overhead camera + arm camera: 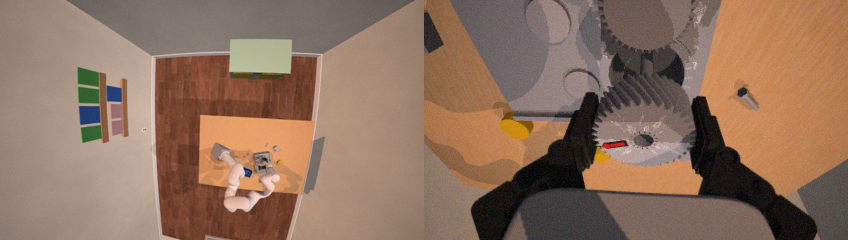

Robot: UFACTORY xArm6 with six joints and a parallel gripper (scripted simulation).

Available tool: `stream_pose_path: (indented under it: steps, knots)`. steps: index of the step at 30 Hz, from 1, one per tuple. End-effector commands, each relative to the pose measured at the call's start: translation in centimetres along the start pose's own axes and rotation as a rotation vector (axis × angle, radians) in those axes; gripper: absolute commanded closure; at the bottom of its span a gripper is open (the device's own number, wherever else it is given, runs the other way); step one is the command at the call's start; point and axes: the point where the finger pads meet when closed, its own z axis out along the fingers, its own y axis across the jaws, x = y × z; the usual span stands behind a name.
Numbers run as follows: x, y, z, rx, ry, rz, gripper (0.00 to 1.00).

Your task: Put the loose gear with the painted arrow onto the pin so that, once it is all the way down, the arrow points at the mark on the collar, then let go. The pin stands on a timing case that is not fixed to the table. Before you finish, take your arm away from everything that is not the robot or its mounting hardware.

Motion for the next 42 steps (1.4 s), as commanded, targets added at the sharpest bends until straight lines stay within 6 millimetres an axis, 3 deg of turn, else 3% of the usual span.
stream_pose_path:
  steps: [1, 11, 25, 42]
  knots:
    - [-0.1, 0.0, -0.1, -0.001, -0.003, 0.001, 1.00]
    - [-0.1, 0.0, 0.1, -0.001, -0.003, 0.002, 1.00]
    - [-0.4, 0.0, 2.1, -0.001, -0.003, 0.002, 1.00]
    - [-0.4, 0.0, 2.2, -0.001, -0.003, 0.002, 1.00]
